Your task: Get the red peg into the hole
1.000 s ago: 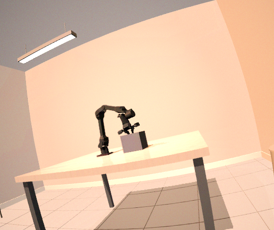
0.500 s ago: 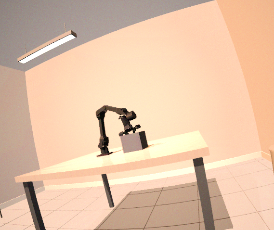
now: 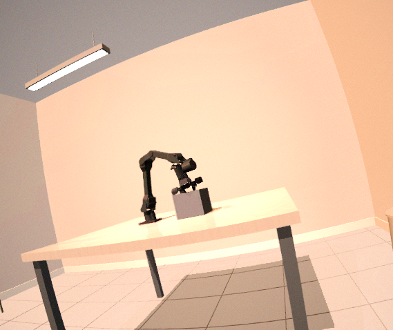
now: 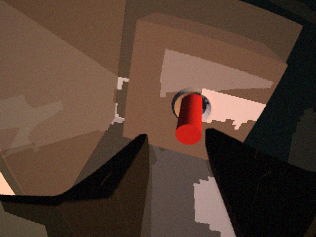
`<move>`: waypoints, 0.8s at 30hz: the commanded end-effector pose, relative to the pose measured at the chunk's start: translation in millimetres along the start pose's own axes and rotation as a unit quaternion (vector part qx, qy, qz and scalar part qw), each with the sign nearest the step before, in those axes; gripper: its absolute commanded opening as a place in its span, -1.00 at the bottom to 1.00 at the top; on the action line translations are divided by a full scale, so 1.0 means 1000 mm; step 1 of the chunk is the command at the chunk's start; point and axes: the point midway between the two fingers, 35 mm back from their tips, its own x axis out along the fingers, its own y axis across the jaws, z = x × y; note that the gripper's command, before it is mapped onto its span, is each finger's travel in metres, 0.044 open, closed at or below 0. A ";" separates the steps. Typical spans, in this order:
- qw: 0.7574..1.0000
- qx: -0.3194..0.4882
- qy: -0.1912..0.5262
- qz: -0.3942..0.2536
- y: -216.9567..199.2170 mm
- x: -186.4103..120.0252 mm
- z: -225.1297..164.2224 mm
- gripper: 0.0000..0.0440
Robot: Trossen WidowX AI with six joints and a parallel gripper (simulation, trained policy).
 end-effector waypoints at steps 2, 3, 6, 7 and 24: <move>1.000 -0.009 0.021 0.020 0.012 -0.001 0.003 -0.31; 0.999 -0.010 0.023 0.024 0.014 -0.003 0.003 -0.31; 0.999 -0.011 0.030 0.037 0.019 -0.008 0.005 -0.32; 0.999 -0.012 0.033 0.041 0.020 -0.010 0.005 -0.33; 0.991 -0.038 0.068 0.107 0.043 -0.033 0.011 -0.36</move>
